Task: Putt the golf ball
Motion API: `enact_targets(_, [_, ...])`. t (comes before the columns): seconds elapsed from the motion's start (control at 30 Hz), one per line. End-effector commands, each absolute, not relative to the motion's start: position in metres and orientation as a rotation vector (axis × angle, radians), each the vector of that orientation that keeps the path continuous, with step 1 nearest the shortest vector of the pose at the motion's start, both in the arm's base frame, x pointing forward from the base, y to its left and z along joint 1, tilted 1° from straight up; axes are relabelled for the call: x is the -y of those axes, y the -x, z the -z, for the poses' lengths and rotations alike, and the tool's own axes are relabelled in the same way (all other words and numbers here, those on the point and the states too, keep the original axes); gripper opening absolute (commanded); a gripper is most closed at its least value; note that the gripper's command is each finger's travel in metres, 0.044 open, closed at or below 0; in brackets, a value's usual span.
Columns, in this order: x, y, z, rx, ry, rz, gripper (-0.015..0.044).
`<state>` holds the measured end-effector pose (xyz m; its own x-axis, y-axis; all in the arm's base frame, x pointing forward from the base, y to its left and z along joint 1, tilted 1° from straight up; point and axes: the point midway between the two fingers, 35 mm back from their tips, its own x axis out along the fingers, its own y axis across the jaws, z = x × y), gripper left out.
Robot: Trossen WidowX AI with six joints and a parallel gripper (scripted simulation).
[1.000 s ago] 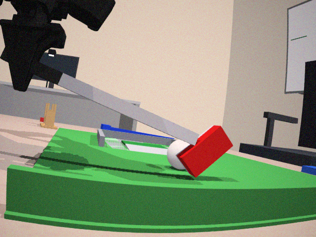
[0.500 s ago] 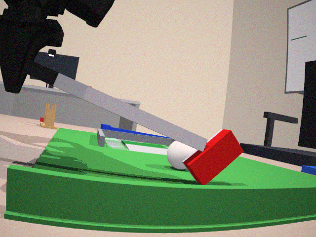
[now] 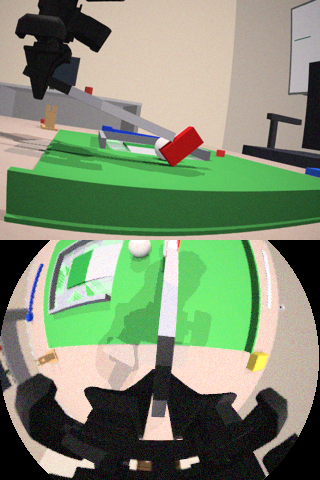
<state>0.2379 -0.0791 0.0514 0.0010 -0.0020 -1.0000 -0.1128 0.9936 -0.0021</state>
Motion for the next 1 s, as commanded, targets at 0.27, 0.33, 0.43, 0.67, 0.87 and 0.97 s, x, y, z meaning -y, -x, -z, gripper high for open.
enact_targets(0.27, [0.076, -0.238, -0.088, -1.559, 0.079, -0.070, 0.0000])
enact_targets(0.33, [0.076, -0.238, -0.099, -1.559, 0.079, -0.070, 0.0000])
enact_targets(0.43, [0.075, -0.236, -0.111, -1.559, 0.079, -0.070, 0.0000])
enact_targets(0.67, [0.075, -0.235, -0.102, -1.567, 0.081, -0.077, 0.0000])
enact_targets(0.87, [0.075, -0.235, -0.102, -1.567, 0.081, -0.077, 0.0000])
enact_targets(0.97, [0.075, -0.235, -0.102, -1.567, 0.081, -0.077, 0.0000])
